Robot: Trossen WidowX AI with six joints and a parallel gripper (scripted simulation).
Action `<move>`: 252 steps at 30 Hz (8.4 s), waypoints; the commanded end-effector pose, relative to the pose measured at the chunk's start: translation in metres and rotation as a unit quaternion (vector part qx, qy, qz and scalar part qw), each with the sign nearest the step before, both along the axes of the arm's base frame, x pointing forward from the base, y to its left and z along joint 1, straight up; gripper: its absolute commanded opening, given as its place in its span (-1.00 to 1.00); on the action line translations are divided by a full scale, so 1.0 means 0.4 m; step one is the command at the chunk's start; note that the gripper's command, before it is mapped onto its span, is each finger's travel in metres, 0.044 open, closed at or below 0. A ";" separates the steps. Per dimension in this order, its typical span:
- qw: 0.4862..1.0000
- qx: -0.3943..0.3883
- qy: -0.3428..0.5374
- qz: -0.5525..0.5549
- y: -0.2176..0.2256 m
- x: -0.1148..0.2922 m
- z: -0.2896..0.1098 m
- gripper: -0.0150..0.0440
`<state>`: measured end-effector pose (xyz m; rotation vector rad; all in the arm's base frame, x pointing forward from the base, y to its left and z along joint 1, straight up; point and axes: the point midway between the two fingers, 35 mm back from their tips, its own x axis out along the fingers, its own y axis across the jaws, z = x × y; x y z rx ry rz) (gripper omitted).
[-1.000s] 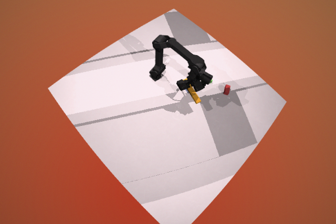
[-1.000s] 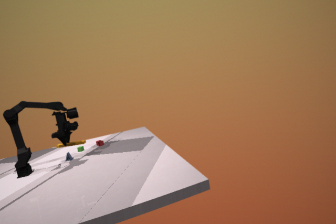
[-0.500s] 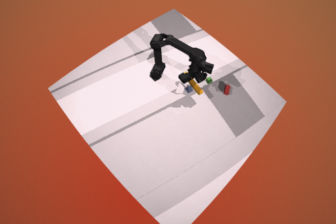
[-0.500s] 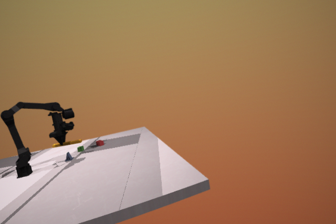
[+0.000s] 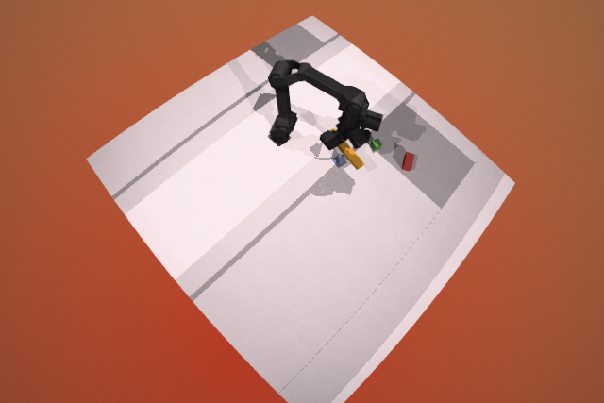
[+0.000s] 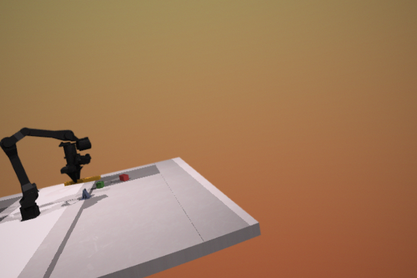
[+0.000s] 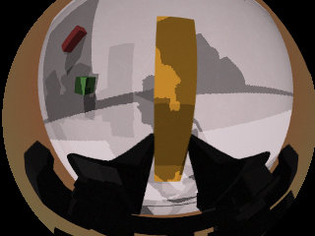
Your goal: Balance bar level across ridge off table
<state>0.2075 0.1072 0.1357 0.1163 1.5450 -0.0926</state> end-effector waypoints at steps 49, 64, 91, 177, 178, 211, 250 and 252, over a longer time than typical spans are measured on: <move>1.000 -0.002 0.003 0.000 -0.005 -0.004 -0.078 -0.49; 1.000 -0.002 0.003 0.000 -0.005 -0.004 -0.082 -0.49; 1.000 -0.002 0.003 0.000 -0.004 -0.003 -0.087 -0.49; 1.000 -0.002 0.003 0.000 -0.005 -0.005 -0.105 -0.49; 1.000 -0.002 0.003 0.000 -0.005 -0.005 -0.106 -0.49; 1.000 -0.002 0.003 0.000 -0.005 -0.005 -0.099 -0.49; 1.000 -0.002 0.003 0.000 -0.005 -0.006 -0.097 -0.49; 1.000 -0.002 0.003 0.000 -0.005 -0.006 -0.097 -0.49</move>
